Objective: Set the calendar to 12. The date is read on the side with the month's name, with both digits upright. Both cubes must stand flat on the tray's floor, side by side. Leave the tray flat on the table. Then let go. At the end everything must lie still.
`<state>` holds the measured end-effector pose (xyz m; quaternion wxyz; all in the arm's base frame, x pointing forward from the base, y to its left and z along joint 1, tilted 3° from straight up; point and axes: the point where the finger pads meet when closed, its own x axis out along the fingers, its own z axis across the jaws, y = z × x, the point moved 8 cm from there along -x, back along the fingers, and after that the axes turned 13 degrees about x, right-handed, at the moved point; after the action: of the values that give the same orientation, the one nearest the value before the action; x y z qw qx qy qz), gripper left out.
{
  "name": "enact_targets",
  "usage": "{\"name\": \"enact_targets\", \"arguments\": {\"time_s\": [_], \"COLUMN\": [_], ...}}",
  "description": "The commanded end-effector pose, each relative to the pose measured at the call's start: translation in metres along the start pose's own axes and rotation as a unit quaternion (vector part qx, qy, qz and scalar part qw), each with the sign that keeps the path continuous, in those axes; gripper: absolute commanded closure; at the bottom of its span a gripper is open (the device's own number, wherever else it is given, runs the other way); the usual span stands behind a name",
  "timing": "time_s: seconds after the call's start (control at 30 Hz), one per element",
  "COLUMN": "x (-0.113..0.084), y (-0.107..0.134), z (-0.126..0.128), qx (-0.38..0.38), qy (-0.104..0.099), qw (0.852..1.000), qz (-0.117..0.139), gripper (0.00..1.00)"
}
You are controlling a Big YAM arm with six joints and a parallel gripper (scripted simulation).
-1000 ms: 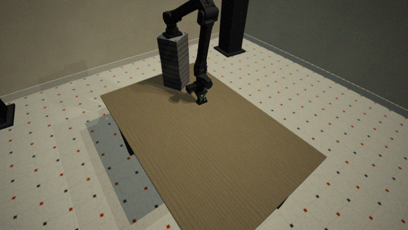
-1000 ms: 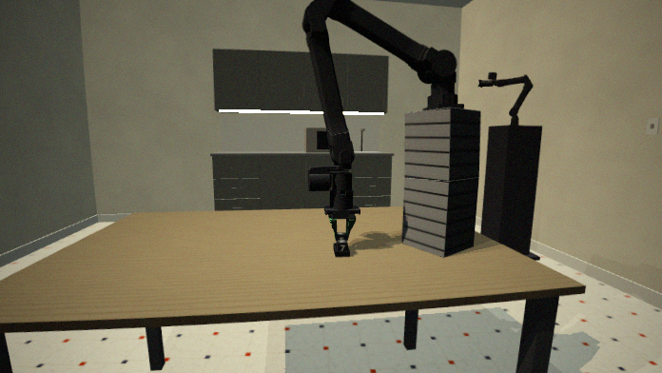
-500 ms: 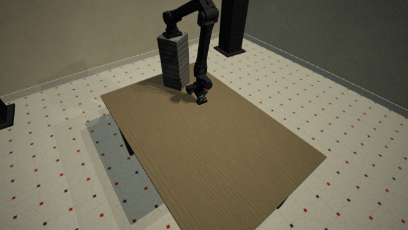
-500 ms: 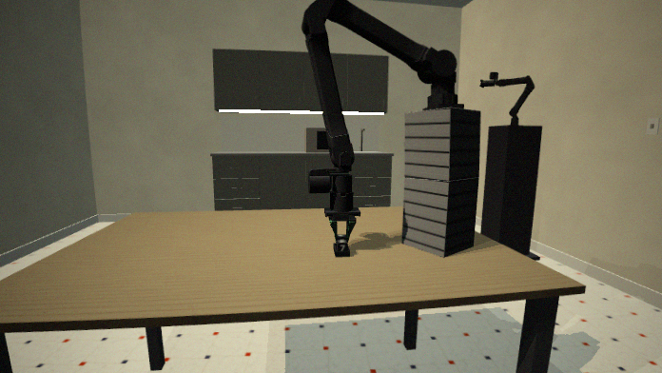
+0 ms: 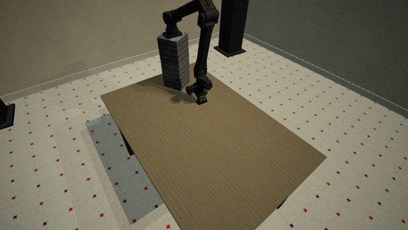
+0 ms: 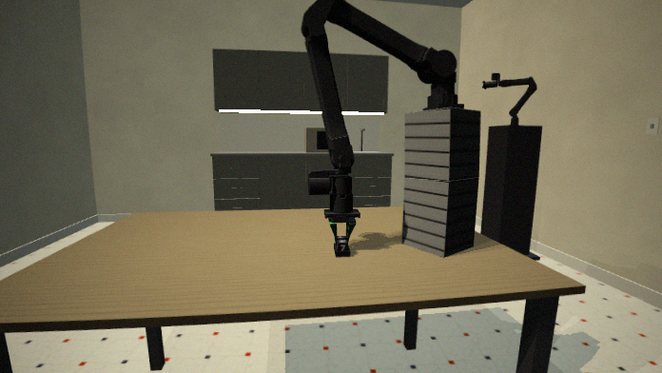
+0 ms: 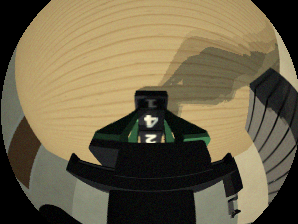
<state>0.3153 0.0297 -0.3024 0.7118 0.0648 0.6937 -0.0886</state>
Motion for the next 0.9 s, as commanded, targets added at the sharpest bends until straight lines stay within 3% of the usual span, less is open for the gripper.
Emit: {"name": "enact_targets", "arguments": {"time_s": [0.0,0.87], "x": [0.0016,0.0014], "y": [-0.0057,-0.0044], "z": [0.0013,0.0056], "qx": [0.003,0.003], "qy": [-0.003,-0.008], "qw": [1.000,1.000], "qz": [-0.001,0.000], "gripper": [0.75,0.75]}}
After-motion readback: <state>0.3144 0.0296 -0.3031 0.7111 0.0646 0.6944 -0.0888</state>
